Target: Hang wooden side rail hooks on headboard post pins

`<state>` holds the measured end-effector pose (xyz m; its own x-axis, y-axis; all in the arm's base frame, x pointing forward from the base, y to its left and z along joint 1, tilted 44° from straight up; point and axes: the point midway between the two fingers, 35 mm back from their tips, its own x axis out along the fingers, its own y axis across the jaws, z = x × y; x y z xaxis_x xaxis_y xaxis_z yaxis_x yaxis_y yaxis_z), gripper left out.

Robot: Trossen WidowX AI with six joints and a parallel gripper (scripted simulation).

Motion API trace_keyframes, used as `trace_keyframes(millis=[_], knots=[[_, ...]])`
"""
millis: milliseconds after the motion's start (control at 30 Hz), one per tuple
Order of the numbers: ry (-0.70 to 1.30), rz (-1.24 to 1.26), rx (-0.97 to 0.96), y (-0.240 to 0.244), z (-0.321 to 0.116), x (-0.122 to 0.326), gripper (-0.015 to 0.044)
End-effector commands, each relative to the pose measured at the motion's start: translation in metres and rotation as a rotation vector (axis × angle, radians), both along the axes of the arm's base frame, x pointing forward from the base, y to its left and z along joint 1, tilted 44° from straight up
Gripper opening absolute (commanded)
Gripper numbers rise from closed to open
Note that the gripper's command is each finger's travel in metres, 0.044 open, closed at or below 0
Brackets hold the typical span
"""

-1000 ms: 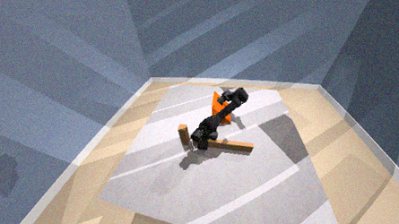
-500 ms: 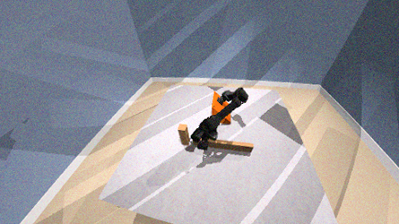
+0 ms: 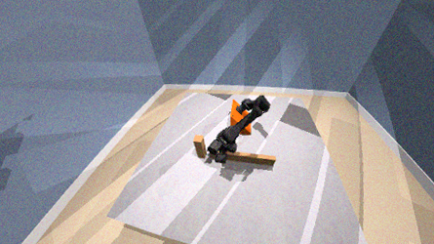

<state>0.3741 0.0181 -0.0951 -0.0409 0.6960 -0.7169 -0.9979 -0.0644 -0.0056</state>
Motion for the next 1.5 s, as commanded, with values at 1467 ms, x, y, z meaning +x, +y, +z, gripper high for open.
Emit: trace_keyframes(millis=[1467], knots=[[-0.009,0.001,-0.002,-0.0081,0.0073,0.0011,0.0]])
